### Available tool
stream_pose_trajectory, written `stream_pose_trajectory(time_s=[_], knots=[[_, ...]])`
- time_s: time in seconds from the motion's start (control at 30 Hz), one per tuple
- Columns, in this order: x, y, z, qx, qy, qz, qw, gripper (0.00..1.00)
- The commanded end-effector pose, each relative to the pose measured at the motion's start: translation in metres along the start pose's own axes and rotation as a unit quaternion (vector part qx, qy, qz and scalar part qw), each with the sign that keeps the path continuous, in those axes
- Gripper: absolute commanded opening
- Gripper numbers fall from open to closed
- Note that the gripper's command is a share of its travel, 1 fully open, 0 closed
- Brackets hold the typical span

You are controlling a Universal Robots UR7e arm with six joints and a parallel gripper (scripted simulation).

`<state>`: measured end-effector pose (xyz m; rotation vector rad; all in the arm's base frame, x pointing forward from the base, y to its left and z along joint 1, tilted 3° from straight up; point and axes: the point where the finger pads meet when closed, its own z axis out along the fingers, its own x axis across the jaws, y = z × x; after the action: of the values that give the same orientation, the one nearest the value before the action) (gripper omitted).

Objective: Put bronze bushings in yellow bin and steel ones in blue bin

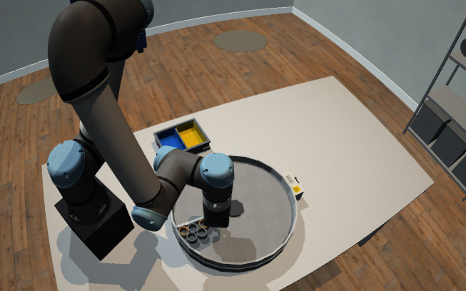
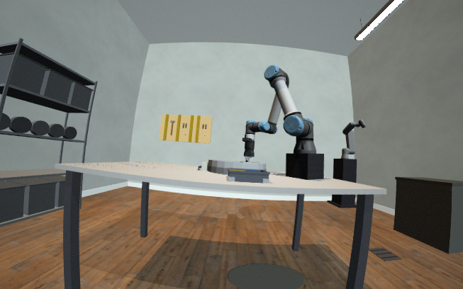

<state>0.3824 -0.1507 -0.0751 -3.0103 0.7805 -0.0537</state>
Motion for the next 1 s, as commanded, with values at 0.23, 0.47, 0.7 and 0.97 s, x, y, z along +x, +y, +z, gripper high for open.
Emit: stream_pose_trajectory(time_s=[0.23,0.47,0.7,0.97], knots=[[0.0004,0.0001,-0.0003,0.000,0.001,0.000,1.000,0.00],[0.0004,0.0001,-0.0003,0.000,0.001,0.000,1.000,0.00],[0.0004,0.0001,-0.0015,0.000,0.001,0.000,1.000,0.00],[0.0004,0.0001,-0.0045,0.000,0.001,0.000,1.000,0.00]])
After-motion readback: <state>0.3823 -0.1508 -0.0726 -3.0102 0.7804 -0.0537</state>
